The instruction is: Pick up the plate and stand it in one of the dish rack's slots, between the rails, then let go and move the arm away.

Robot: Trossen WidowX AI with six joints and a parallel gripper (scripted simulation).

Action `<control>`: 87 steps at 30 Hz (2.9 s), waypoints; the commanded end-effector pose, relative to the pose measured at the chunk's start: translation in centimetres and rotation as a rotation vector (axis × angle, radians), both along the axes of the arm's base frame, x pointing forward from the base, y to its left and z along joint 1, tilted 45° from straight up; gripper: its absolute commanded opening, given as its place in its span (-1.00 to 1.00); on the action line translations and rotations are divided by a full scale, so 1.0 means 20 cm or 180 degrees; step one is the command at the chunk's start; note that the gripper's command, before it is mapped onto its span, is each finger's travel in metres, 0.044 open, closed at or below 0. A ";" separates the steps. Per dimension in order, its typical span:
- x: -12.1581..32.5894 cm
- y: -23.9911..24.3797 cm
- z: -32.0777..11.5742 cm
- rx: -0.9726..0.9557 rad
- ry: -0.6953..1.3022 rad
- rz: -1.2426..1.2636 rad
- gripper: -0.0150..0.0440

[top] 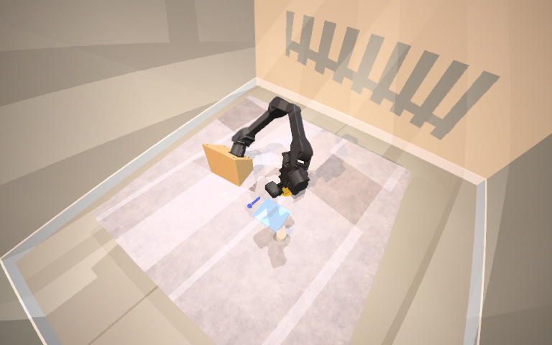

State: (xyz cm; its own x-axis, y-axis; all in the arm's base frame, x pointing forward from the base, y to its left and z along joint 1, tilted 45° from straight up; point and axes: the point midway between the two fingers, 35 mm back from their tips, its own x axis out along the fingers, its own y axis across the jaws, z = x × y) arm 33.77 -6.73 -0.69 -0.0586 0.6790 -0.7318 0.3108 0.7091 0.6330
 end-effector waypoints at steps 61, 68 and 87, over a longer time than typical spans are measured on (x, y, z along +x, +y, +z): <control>-0.62 0.73 0.51 -0.0800 0.3127 -0.3651 -0.49; -0.63 0.75 0.39 -0.1235 0.2630 -0.3549 -0.49; -0.61 0.78 0.14 -0.2048 0.1136 -0.3288 -0.49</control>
State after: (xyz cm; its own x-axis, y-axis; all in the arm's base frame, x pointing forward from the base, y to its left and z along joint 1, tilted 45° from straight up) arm 21.61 8.93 2.85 -0.0141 0.1136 -0.9934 0.9890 0.1481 0.0029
